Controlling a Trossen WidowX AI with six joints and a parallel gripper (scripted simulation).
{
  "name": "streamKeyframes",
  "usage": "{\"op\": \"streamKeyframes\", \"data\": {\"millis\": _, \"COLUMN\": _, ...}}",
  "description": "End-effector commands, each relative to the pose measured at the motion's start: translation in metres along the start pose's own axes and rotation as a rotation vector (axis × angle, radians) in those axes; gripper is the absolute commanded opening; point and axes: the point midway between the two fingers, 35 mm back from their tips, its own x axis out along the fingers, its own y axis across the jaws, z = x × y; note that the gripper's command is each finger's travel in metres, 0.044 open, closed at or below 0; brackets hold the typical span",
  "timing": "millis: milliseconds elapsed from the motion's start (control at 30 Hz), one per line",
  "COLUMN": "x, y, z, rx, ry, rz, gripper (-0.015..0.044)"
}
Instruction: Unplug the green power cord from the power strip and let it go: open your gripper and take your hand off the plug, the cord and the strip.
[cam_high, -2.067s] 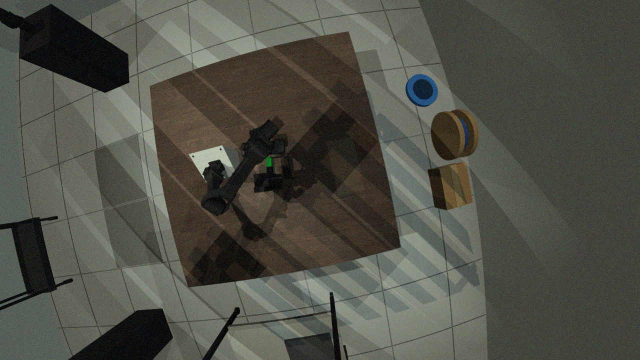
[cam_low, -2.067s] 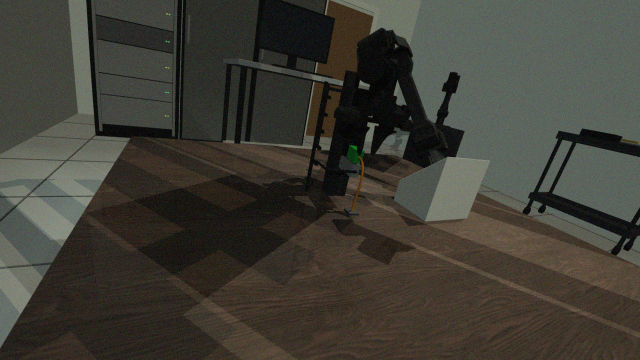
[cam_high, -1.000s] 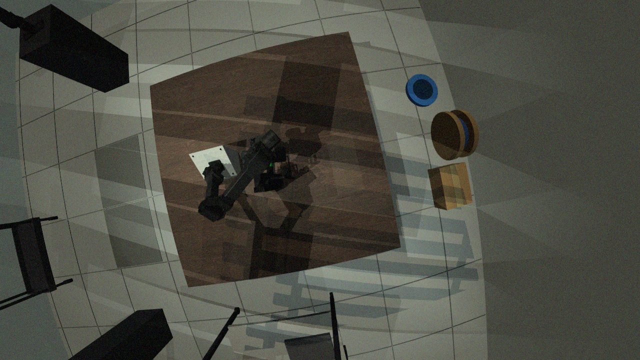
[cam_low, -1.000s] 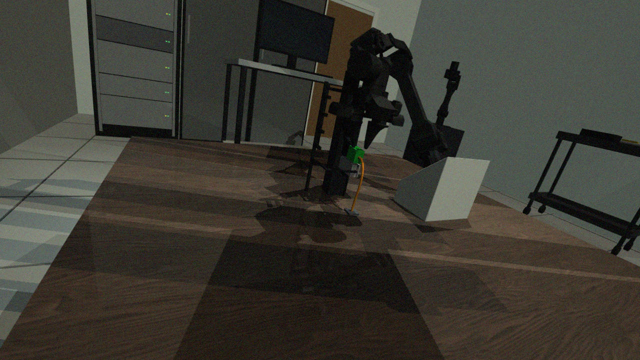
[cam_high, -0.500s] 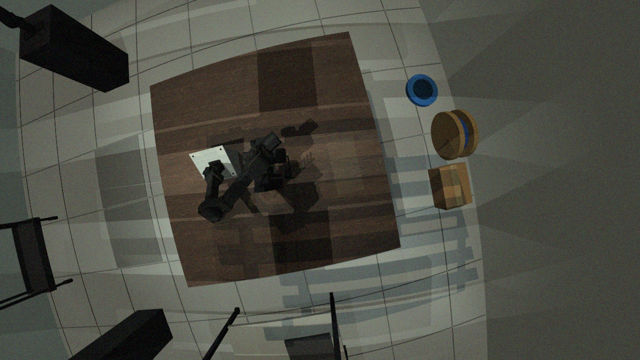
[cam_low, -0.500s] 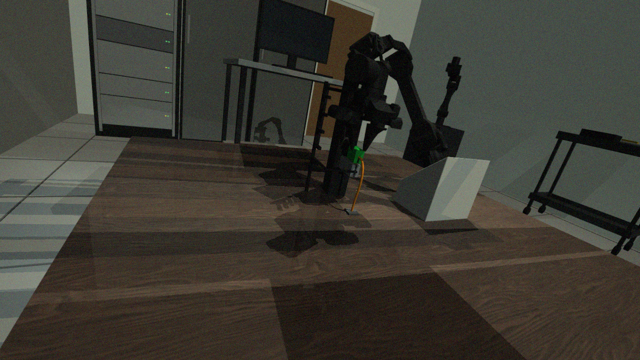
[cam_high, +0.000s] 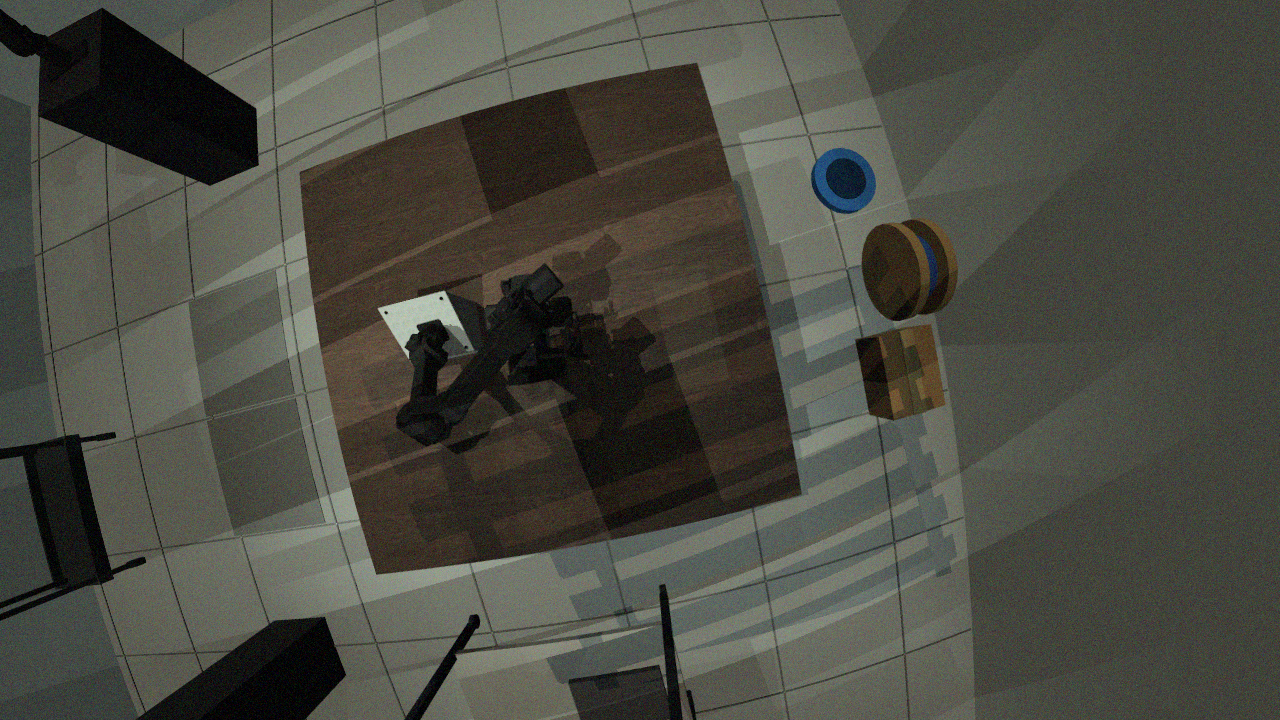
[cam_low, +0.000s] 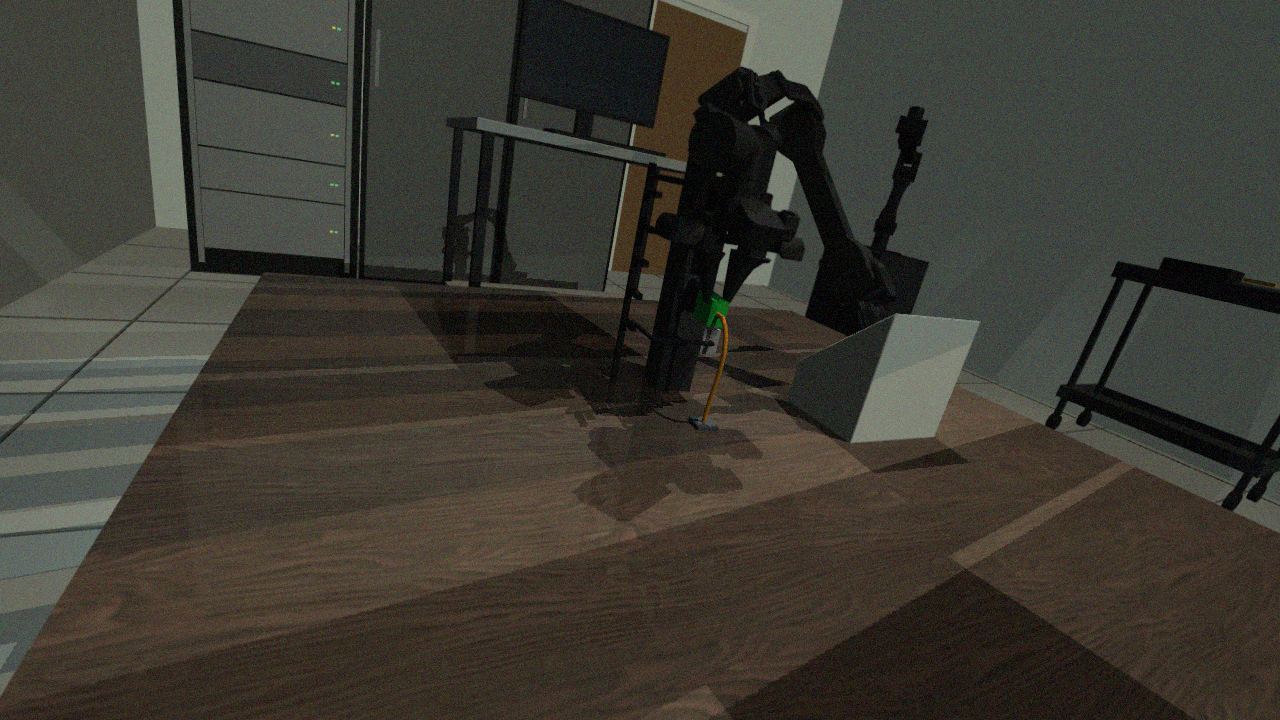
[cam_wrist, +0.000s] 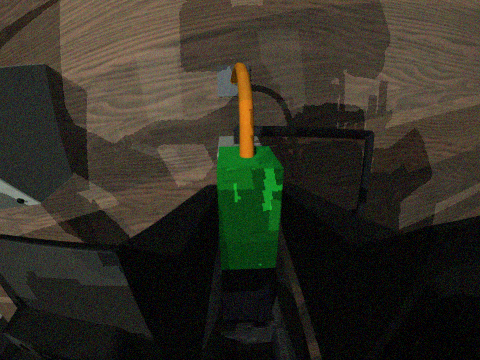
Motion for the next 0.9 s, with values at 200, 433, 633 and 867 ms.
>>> {"op": "streamKeyframes", "data": {"millis": 200, "x": 0.0, "y": -0.001, "z": 0.004, "rx": 0.0, "ry": 0.0, "rz": 0.0, "gripper": 0.0}}
{"op": "streamKeyframes", "data": {"millis": 433, "x": -0.001, "y": -0.002, "z": 0.015, "rx": 0.0, "ry": -0.001, "rz": 0.0, "gripper": 0.0}}
{"op": "streamKeyframes", "data": {"millis": 633, "x": -0.001, "y": -0.002, "z": 0.025, "rx": -0.001, "ry": -0.002, "rz": 0.0, "gripper": 0.0}}
{"op": "streamKeyframes", "data": {"millis": 867, "x": -0.002, "y": -0.002, "z": 0.036, "rx": -0.002, "ry": -0.003, "rz": 0.0, "gripper": 0.0}}
